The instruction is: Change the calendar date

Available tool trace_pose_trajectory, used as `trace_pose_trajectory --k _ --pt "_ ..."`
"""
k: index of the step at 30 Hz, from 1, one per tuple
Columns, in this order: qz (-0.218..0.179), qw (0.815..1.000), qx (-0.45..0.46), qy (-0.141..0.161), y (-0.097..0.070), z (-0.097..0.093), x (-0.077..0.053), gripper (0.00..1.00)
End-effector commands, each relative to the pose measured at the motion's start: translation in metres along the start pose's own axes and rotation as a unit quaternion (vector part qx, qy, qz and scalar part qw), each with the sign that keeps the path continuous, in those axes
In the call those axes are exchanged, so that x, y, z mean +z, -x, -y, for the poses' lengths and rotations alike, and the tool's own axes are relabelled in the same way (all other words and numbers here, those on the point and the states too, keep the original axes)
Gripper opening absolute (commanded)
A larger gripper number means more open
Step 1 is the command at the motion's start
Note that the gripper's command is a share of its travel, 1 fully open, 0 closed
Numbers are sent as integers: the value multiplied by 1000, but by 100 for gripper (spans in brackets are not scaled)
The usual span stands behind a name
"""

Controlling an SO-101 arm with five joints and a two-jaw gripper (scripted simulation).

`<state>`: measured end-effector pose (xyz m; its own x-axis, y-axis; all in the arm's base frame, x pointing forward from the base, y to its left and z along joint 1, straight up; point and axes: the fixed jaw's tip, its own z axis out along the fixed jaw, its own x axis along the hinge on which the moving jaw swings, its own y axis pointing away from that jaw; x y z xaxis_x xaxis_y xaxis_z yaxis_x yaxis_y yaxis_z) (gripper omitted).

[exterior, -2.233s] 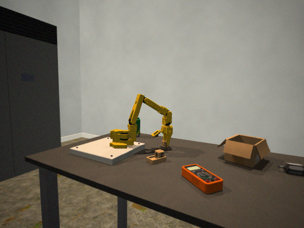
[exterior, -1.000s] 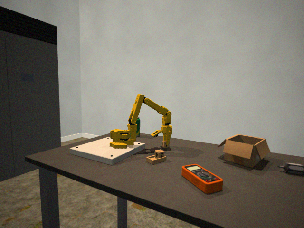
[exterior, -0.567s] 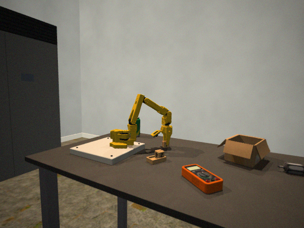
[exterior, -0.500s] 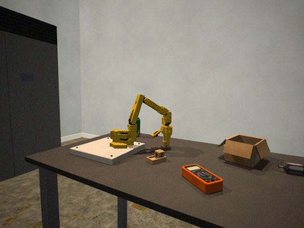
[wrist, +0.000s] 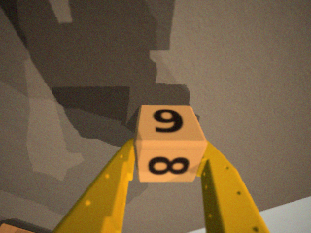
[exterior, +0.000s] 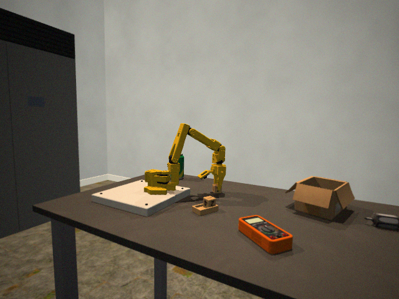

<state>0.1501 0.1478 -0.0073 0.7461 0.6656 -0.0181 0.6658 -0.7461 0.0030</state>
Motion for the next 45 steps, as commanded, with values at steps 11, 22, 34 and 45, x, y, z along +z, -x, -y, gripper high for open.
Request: trace_pose_trajectory --k 11,22,34,45 --pt "2 1000 -2 -1 0 -2 -33 0" --pt "2 1000 -2 -1 1 -3 -44 0" --pt "2 1000 -2 -1 1 -3 -48 0" --pt "2 1000 -2 -1 1 -3 -56 0"
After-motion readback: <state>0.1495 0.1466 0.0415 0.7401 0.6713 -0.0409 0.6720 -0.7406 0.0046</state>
